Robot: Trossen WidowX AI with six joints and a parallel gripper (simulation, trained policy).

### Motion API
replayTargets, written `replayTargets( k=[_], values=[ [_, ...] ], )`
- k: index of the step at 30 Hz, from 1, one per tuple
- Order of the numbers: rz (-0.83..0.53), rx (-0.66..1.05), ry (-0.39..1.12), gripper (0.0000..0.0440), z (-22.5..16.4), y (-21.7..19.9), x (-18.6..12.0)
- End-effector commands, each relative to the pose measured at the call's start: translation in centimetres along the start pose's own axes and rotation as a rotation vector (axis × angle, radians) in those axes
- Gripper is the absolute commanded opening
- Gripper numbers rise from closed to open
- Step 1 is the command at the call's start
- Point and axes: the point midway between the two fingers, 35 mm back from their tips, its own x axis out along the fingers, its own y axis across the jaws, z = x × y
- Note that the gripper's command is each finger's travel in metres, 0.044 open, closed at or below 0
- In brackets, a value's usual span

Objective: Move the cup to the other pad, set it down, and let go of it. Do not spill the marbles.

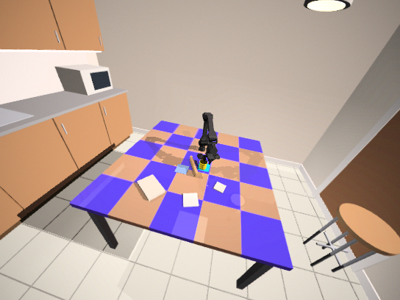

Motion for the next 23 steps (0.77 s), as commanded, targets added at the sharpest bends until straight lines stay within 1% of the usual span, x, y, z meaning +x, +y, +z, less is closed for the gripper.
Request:
replayTargets(
  k=[1,18,22,23],
  values=[
    [0.012,0.002,-0.012,0.0185,-0.2,0.1,-0.4],
    [0.043,0.037,-0.129,0.0281,-0.3,0.1,-4.3],
    [0.042,0.046,-0.166,0.0334,0.1,-0.1,-5.7],
    [0.042,0.049,-0.173,0.0356,0.1,-0.2,-6.0]
  ],
)
